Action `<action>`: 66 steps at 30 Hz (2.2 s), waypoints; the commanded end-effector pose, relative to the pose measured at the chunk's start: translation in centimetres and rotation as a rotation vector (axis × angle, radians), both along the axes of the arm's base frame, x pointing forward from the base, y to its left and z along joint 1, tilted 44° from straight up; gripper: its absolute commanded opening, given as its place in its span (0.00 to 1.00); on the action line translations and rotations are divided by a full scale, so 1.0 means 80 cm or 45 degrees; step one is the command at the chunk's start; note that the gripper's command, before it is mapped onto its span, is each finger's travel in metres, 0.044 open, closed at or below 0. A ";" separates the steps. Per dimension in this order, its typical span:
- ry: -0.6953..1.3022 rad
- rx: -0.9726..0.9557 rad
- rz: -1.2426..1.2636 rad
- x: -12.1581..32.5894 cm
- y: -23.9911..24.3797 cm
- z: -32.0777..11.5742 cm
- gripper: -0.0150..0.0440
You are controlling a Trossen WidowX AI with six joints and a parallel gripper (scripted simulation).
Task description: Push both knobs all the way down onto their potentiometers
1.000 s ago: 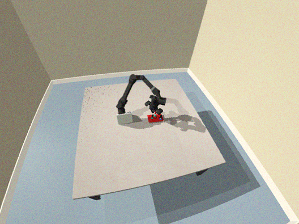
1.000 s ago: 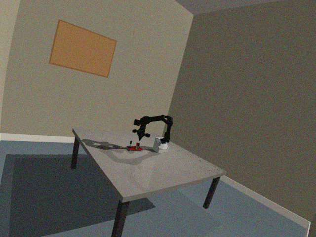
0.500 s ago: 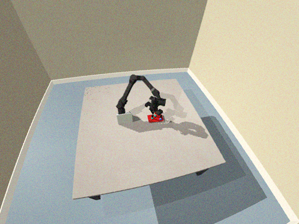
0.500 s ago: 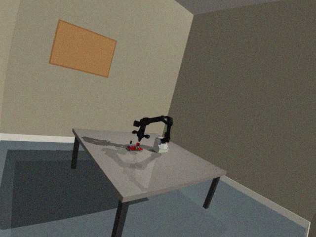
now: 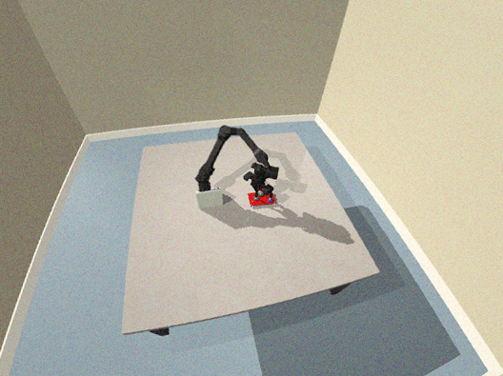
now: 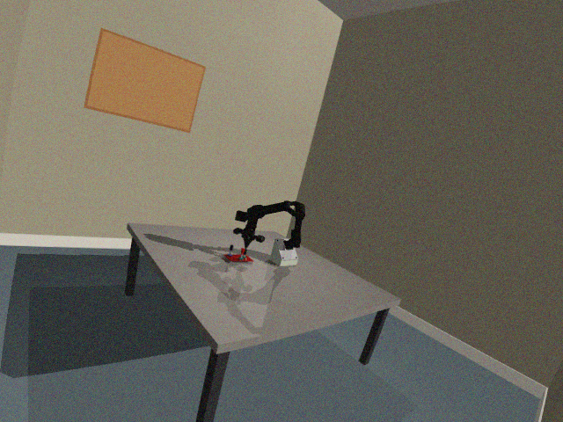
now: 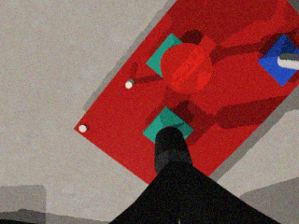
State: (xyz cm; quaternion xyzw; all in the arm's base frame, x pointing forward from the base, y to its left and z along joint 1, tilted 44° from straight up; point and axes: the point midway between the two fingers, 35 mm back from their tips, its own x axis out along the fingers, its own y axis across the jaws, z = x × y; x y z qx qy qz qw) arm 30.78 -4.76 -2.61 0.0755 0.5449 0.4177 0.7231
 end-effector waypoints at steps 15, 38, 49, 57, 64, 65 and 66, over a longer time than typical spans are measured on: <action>0.008 0.008 -0.005 -0.001 0.004 -0.004 0.25; 0.008 0.008 -0.005 -0.001 0.005 -0.006 0.25; 0.008 0.008 -0.005 -0.001 0.006 -0.006 0.25; 0.008 0.008 -0.005 -0.001 0.007 -0.008 0.25; 0.008 0.008 -0.005 -0.001 0.008 -0.008 0.25; 0.008 0.008 -0.005 -0.001 0.009 -0.009 0.25; 0.008 0.008 -0.005 -0.001 0.009 -0.009 0.25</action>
